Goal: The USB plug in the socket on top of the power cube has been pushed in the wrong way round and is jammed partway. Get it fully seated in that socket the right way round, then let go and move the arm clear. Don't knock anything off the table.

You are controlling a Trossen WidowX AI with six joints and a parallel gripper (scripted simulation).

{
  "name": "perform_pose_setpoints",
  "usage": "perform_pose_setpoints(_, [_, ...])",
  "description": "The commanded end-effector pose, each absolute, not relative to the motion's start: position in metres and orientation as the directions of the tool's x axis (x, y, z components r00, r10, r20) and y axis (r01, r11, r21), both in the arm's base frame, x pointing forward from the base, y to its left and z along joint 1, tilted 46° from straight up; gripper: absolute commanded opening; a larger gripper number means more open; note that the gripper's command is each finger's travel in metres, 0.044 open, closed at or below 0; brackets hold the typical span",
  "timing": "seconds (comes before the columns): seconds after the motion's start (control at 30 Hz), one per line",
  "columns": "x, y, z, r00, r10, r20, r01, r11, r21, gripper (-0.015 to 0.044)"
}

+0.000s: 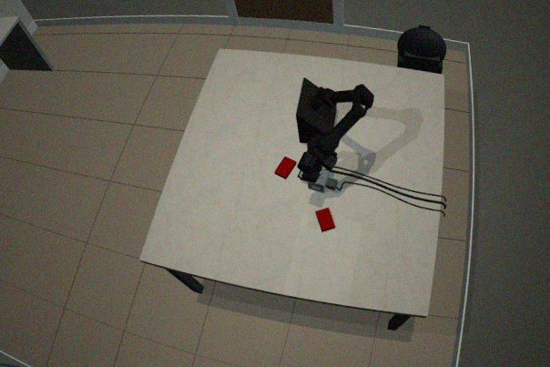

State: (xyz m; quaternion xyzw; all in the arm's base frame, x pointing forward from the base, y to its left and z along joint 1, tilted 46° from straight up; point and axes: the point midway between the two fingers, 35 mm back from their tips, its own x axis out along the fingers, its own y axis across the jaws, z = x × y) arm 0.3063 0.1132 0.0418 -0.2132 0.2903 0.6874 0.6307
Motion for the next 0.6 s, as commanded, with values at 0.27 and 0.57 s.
perform_pose_setpoints(0.27, [0.3059,0.1151,0.0411,-0.113,0.75,-0.651,-0.991,-0.042,0.124,0.0])
perform_pose_setpoints(0.57, [0.3058,0.1158,0.0404,-0.113,0.75,-0.651,-0.991,-0.042,0.124,0.0])
